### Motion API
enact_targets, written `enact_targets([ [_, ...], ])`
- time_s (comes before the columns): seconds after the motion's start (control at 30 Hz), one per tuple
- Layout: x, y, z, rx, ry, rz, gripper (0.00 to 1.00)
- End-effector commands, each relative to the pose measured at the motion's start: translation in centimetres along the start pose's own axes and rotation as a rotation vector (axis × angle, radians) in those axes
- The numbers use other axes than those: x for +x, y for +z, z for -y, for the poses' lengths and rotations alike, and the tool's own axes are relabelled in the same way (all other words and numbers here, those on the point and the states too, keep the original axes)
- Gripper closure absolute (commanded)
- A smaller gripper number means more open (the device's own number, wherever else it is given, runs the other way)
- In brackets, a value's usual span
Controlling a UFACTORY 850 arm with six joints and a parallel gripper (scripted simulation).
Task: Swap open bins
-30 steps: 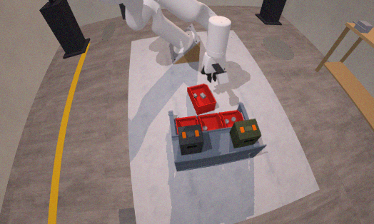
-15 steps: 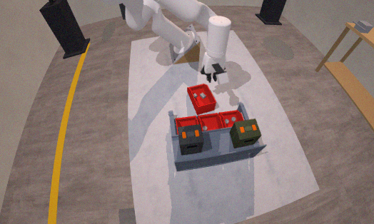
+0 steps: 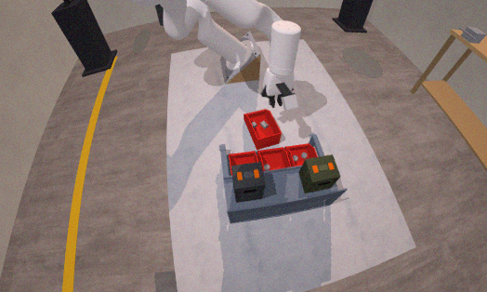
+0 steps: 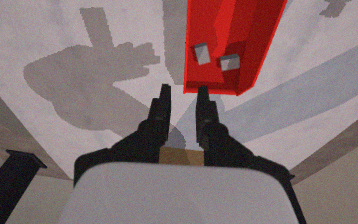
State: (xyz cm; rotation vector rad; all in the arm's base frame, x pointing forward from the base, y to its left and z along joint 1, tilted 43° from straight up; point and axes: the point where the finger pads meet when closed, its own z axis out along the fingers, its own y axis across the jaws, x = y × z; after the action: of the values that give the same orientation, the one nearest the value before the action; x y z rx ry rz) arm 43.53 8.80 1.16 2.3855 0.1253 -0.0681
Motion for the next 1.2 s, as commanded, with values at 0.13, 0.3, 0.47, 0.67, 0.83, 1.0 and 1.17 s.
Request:
enact_targets([
  [0.13, 0.1, 0.0, 0.0, 0.001, 0.000, -0.001, 0.74],
  [0.3, 0.1, 0.2, 0.0, 0.000, -0.001, 0.001, 0.74],
  [0.47, 0.1, 0.5, 0.0, 0.000, -0.002, 0.002, 0.74],
  [0.67, 0.1, 1.2, 0.0, 0.000, -0.002, 0.002, 0.74],
  [0.83, 0.1, 2.1, 0.0, 0.000, -0.002, 0.002, 0.74],
  [1.0, 0.1, 2.7, 0.0, 0.000, -0.002, 0.002, 0.74],
  [1.17, 0.1, 3.8, -0.1, 0.000, -0.002, 0.002, 0.74],
])
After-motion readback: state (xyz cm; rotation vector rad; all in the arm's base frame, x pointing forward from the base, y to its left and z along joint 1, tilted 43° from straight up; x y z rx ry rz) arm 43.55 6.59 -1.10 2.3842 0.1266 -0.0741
